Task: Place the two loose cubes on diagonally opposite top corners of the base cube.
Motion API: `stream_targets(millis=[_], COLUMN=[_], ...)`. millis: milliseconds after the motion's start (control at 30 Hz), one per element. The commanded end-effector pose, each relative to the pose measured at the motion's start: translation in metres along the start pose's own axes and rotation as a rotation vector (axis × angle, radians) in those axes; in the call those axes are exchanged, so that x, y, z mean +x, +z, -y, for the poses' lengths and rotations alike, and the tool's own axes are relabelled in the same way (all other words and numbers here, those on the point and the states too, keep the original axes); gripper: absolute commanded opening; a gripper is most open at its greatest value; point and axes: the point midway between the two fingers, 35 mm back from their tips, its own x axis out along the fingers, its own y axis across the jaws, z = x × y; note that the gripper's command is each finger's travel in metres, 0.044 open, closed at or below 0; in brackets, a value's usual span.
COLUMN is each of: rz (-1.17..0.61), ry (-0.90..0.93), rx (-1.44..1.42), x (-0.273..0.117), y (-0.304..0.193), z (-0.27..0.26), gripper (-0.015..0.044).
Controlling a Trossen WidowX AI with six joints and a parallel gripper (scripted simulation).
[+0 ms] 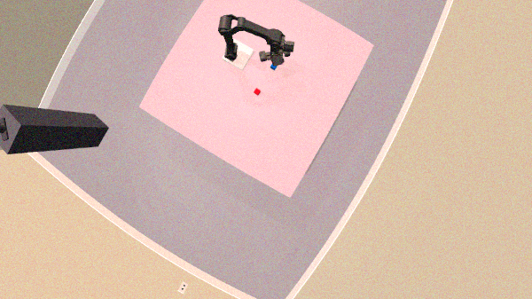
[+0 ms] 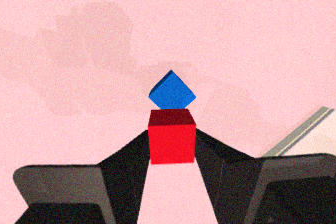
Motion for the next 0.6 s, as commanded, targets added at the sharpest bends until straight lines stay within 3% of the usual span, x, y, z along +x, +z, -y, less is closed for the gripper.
stream_targets(millis=[0, 567], rz=[0.003, 0.003], ry=[-0.008, -0.008], rx=[0.007, 0.002], x=[0.0079, 0.0178], y=[0.0007, 0.0010], z=[0.0020, 0.0028], gripper=[0.0105, 0.0105])
